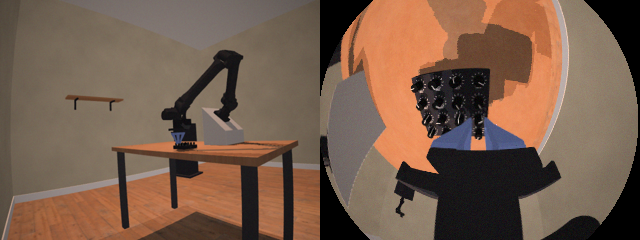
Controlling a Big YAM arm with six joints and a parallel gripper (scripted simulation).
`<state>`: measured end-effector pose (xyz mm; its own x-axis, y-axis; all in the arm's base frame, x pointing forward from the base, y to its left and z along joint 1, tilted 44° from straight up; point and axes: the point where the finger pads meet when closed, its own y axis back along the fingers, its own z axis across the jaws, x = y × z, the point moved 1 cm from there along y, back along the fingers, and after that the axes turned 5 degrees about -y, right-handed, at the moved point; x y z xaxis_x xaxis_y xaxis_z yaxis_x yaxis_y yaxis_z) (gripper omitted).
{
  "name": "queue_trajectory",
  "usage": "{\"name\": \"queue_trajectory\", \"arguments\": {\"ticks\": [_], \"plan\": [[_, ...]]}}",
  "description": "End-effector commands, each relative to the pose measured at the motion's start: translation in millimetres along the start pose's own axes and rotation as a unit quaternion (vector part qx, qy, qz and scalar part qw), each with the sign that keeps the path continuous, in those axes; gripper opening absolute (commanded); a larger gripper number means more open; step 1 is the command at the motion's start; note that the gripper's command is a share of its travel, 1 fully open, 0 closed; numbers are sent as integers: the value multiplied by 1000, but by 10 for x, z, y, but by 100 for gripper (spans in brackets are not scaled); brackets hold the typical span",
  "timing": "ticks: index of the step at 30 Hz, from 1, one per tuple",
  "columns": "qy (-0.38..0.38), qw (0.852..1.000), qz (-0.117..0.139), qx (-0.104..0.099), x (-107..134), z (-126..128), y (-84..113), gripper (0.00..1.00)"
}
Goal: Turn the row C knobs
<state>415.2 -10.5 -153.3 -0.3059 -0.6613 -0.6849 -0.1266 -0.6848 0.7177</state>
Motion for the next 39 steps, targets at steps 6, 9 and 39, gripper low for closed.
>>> {"name": "queue_trajectory", "arguments": {"ticks": [6, 9, 39], "plan": [[3, 1000, -3, -5, 17, 21, -23, 20], [3, 1000, -3, -5, 17, 21, -24, 20], [12, 1000, -1, 23, -19, -195, 554, 20]]}}
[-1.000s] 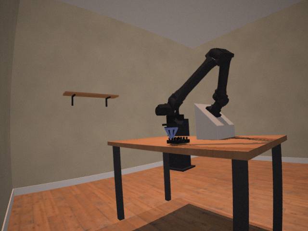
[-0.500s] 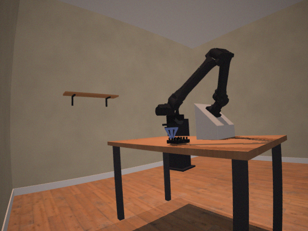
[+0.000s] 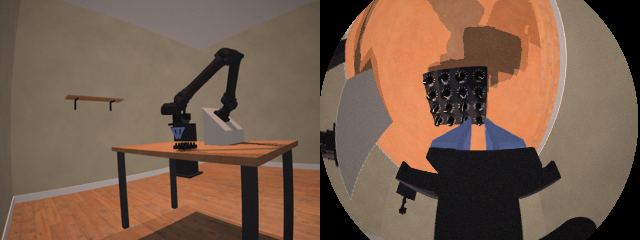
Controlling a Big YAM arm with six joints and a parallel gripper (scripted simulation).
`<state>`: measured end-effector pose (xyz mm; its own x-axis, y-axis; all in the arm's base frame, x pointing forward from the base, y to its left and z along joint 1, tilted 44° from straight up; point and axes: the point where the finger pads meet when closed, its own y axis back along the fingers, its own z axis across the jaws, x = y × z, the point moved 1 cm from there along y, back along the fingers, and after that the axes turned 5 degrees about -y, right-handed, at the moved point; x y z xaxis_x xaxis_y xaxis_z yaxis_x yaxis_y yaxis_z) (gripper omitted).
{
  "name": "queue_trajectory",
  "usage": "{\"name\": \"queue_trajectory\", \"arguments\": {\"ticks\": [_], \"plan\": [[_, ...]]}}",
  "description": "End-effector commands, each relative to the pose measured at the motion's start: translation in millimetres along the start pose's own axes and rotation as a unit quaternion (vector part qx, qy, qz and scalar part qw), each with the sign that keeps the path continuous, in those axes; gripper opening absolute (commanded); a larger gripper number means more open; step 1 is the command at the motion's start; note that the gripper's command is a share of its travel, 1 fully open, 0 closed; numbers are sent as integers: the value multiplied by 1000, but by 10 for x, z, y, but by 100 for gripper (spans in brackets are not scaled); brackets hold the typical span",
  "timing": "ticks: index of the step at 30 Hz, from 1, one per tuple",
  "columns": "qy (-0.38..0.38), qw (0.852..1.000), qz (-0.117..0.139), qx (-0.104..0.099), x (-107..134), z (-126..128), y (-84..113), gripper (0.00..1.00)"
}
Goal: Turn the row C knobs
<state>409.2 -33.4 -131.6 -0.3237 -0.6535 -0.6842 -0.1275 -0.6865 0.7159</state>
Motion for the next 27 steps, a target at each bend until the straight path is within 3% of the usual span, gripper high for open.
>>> {"name": "queue_trajectory", "arguments": {"ticks": [1, 3, 4, 27], "plan": [[23, 999, 0, 22, -55, -205, 235, 20], [23, 999, 0, 22, -55, -205, 235, 20], [21, 1000, 1, -5, -66, -41, 37, 20], [22, 1000, 1, 3, -44, -68, 79, 20]]}}
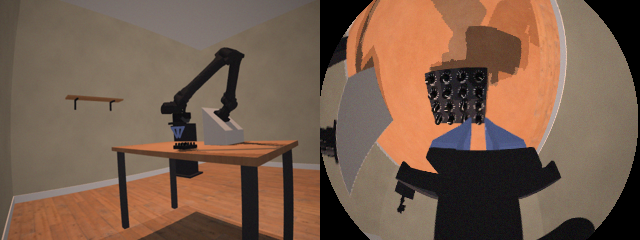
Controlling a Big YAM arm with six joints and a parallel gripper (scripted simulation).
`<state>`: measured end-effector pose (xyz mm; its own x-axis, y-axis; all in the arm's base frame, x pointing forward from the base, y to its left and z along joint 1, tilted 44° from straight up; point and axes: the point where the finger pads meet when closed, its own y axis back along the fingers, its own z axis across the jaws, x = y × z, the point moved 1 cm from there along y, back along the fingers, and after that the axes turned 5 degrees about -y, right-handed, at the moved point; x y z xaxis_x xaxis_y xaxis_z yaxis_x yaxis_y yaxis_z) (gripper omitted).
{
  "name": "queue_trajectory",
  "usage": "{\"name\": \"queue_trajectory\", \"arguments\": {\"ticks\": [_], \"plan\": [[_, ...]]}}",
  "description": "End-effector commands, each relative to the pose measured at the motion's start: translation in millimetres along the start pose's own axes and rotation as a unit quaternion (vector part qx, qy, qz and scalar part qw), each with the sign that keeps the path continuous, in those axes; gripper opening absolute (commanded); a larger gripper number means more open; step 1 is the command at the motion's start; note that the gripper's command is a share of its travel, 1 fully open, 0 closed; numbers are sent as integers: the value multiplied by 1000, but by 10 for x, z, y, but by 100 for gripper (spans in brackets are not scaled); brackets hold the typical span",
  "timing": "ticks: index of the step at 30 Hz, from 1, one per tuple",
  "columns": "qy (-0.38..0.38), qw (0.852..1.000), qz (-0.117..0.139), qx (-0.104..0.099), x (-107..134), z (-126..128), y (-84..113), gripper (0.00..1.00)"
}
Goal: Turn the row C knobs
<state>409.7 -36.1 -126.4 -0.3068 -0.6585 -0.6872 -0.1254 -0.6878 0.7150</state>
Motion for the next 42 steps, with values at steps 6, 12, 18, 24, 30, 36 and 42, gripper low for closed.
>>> {"name": "queue_trajectory", "arguments": {"ticks": [6, 12, 18, 24, 30, 36, 42], "plan": [[13, 1000, 1, 4, -24, -63, 24, 20], [13, 1000, 1, 4, -24, -63, 24, 20], [13, 1000, 1, 4, -24, -63, 24, 20], [12, 1000, 1, 4, -24, -63, 25, 20], [-21, 1000, 1, 6, -23, -73, 62, 20], [-124, 992, -2, 27, -16, -202, 230, 20], [-205, 978, -3, 23, -20, -171, 233, 20]]}}
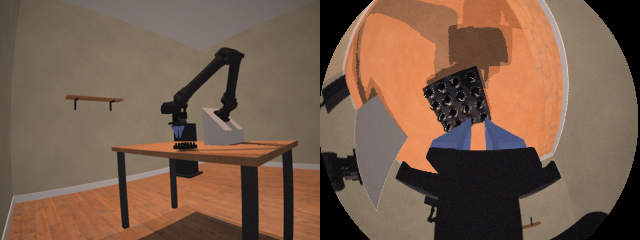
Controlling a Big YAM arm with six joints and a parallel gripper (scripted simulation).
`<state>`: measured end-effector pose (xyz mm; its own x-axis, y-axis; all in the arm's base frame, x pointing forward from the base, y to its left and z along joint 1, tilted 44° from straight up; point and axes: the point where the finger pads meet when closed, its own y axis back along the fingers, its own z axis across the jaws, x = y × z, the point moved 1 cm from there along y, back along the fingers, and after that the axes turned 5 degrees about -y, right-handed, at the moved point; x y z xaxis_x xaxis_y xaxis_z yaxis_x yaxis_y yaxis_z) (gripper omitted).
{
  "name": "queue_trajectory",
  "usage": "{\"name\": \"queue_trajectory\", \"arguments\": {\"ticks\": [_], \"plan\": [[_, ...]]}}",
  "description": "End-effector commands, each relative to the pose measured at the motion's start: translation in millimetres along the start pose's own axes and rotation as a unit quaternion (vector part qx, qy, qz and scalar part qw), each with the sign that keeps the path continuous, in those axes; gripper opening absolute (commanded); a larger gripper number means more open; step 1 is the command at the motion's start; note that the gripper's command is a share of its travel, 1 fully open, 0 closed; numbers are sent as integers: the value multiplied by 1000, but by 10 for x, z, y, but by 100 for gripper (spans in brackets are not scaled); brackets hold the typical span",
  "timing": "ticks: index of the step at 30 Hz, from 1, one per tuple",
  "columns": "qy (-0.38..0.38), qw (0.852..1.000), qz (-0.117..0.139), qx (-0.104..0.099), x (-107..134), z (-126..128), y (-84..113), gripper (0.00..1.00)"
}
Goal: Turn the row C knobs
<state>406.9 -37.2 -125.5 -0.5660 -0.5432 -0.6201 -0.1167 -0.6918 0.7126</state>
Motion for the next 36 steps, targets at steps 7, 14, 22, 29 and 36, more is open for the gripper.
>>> {"name": "queue_trajectory", "arguments": {"ticks": [7, 14, 22, 29, 36], "plan": [[-146, 989, -10, 28, -103, -198, 243, 20], [-239, 971, -13, 27, -109, -203, 270, 20], [-334, 942, -16, 27, -106, -212, 306, 20], [-422, 906, -18, 25, -90, -199, 330, 20], [-483, 875, -20, 24, -104, -208, 344, 20]]}}
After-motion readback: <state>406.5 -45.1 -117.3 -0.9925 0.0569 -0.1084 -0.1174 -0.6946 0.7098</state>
